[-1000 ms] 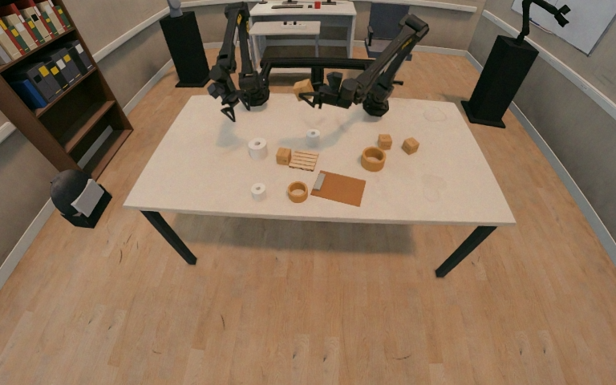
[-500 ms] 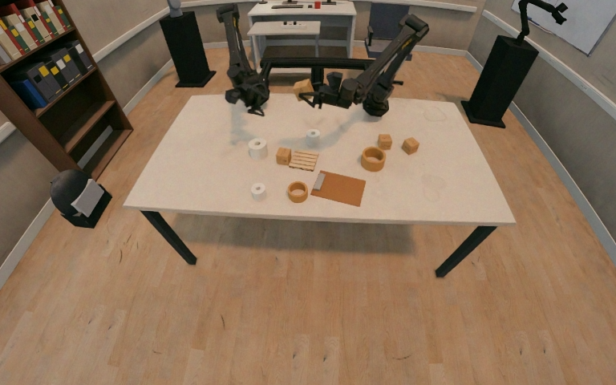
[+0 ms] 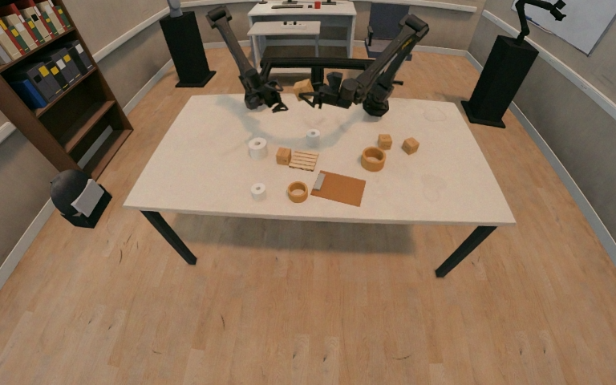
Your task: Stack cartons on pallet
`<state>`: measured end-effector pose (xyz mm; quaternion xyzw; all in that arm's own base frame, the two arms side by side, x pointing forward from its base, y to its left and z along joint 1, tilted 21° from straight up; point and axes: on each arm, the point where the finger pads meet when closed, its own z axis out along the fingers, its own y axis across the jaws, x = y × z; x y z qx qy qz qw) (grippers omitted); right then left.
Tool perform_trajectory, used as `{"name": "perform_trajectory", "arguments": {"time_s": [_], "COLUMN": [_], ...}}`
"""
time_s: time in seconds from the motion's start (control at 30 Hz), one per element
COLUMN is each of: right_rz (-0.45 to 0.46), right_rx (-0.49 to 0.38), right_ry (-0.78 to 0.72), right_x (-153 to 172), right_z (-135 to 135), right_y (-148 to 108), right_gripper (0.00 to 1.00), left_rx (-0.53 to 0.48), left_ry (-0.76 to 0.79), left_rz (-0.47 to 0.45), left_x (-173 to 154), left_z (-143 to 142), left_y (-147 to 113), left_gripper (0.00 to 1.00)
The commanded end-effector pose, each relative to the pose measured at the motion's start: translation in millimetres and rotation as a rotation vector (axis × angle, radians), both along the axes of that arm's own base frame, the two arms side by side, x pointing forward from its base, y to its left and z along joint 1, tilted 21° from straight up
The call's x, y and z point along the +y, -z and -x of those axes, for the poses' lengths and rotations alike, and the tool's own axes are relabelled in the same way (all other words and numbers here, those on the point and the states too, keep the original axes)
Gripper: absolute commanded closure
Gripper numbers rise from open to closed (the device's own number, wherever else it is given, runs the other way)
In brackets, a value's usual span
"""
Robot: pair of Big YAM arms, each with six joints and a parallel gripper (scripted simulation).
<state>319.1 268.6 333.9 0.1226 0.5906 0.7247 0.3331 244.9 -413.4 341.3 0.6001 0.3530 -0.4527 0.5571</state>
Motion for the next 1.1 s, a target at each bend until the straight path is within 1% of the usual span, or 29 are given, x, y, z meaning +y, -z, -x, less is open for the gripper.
{"name": "perform_trajectory", "arguments": {"time_s": [0.0, 0.07, 0.1, 0.2, 0.3, 0.33, 0.37, 0.8, 0.83, 1.07], "right_rz": [-0.165, -0.165, -0.198, -0.220, -0.215, -0.212, -0.218, -0.218, -0.198, -0.198], "right_rx": [-0.030, -0.030, -0.056, -0.060, -0.072, -0.070, -0.079, -0.079, -0.053, -0.053], "right_ry": [-0.053, -0.053, -0.060, -0.066, -0.058, -0.047, -0.047, -0.049, -0.048, -0.048], "right_x": [14, 14, 20, 25, 27, 22, 20, 20, 20, 20], "right_z": [6, 6, 4, 6, 6, 4, 6, 6, 8, 8], "right_y": [-18, -18, -32, -31, -30, -28, -32, -32, -20, -20], "right_gripper": [0.00, 0.00, 0.00, 0.00, 0.00, 0.00, 0.00, 0.00, 0.00, 0.00], "left_rx": [-0.016, -0.016, -0.016, -0.016, -0.016, -0.016, -0.016, -0.016, -0.016, -0.016], "left_ry": [0.005, 0.005, 0.005, 0.005, 0.005, 0.005, 0.005, 0.005, 0.005, 0.005], "left_rz": [0.022, 0.022, 0.022, 0.022, 0.022, 0.022, 0.022, 0.022, 0.022, 0.022], "left_x": [-5, -5, -5, -5, -5, -5, -5, -5, -5, -5], "left_z": [-3, -3, -3, -3, -3, -3, -3, -3, -3, -3], "left_y": [-17, -17, -17, -17, -17, -17, -17, -17, -17, -17], "left_gripper": [0.45, 0.45, 0.45, 0.45, 0.45, 0.45, 0.45, 0.45, 0.45, 0.45]}}
